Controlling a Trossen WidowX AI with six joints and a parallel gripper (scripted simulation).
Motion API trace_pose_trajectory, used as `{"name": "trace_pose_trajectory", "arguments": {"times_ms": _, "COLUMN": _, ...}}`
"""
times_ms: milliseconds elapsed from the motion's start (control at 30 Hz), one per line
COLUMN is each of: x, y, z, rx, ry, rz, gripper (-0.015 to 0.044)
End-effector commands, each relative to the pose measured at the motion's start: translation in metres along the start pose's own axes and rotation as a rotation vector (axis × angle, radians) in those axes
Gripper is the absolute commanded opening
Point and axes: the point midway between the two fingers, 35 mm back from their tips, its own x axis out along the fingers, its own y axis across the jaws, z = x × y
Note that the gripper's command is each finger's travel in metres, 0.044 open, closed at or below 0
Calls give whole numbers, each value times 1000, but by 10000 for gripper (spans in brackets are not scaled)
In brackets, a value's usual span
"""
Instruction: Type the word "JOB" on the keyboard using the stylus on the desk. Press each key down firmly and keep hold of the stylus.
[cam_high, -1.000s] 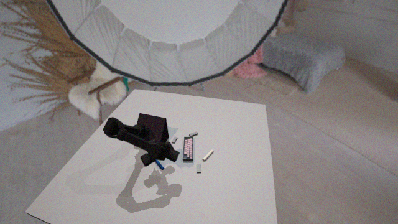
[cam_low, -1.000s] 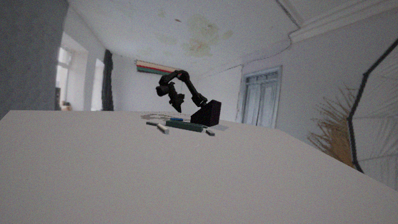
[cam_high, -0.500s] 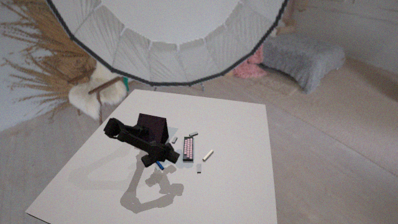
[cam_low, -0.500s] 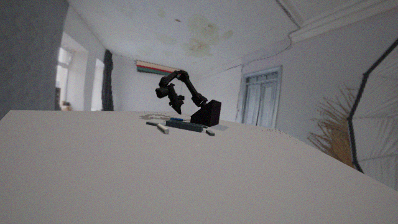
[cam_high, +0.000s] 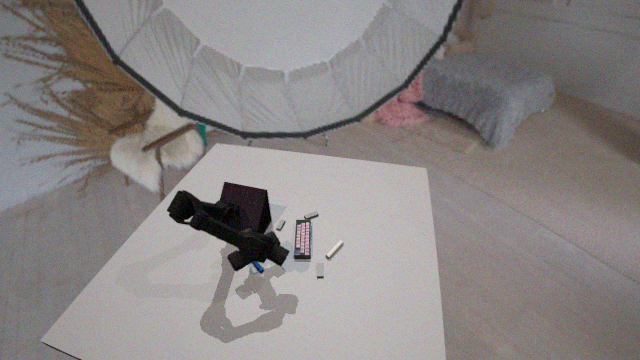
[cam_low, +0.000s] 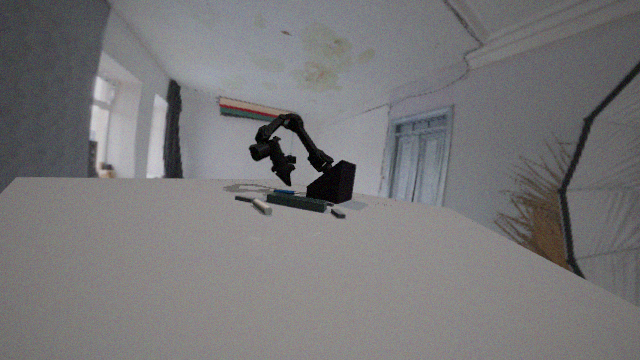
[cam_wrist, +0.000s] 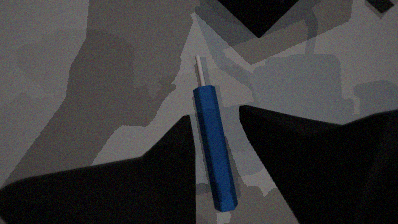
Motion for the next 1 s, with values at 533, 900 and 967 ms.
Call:
{"name": "trace_pose_trajectory", "arguments": {"times_ms": 533, "x": 13, "y": 1, "z": -8, "rx": -4, "ry": 2, "rz": 4, "gripper": 150}}
{"name": "trace_pose_trajectory", "arguments": {"times_ms": 900, "x": 21, "y": 1, "z": -13, "rx": -4, "ry": 2, "rz": 5, "gripper": 150}}
{"name": "trace_pose_trajectory", "arguments": {"times_ms": 967, "x": 22, "y": 1, "z": -13, "rx": -4, "ry": 2, "rz": 5, "gripper": 150}}
